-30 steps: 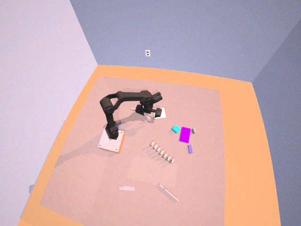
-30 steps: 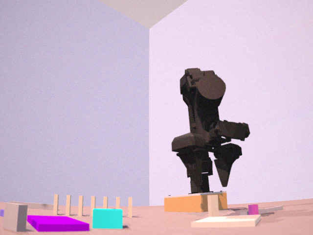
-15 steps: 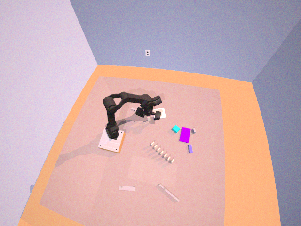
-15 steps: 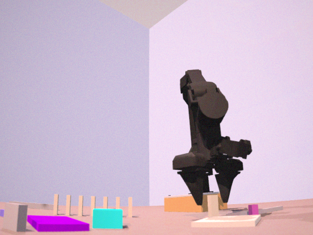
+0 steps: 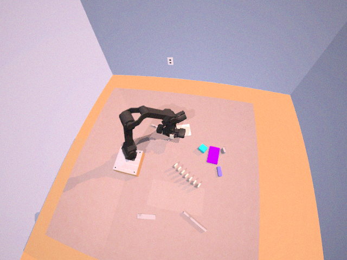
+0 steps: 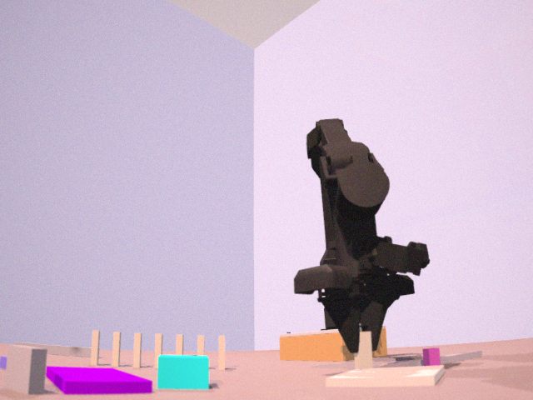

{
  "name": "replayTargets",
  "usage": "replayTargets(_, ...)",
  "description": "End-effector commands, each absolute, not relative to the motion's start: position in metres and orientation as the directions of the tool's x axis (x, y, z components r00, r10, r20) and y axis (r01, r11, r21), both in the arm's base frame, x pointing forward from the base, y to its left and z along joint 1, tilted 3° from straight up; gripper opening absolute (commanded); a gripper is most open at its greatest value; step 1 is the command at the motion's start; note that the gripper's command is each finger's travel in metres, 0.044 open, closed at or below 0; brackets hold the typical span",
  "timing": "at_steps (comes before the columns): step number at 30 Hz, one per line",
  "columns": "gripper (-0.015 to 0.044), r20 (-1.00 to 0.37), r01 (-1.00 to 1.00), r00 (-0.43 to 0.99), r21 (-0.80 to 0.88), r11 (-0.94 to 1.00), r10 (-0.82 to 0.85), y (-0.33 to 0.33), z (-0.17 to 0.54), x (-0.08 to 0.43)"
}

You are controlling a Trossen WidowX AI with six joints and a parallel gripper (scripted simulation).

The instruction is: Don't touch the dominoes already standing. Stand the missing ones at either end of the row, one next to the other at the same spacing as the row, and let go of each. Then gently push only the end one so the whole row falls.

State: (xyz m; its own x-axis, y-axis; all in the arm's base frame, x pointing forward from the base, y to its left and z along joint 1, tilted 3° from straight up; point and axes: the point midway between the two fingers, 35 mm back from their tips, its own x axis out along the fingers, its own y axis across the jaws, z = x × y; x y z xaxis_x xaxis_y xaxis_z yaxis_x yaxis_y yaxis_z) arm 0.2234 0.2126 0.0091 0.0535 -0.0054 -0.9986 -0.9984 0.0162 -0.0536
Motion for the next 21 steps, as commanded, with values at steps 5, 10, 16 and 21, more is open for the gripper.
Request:
replayTargets(5,0.0107,-0.998,-0.998,0.056,-0.056,0.013,-0.007,0.212,0.009,0.224)
replayTargets(10,0.0107,-0.998,-0.998,0.056,-0.056,0.013,-0.007,0.214,0.019,0.225)
replayTargets(16,0.0107,-0.999,-0.998,0.054,-0.054,0.016,-0.004,0.218,0.113,0.222)
replayTargets(21,0.0107,-0.999,-0.998,0.053,-0.053,0.016,-0.004,0.214,0.145,0.216)
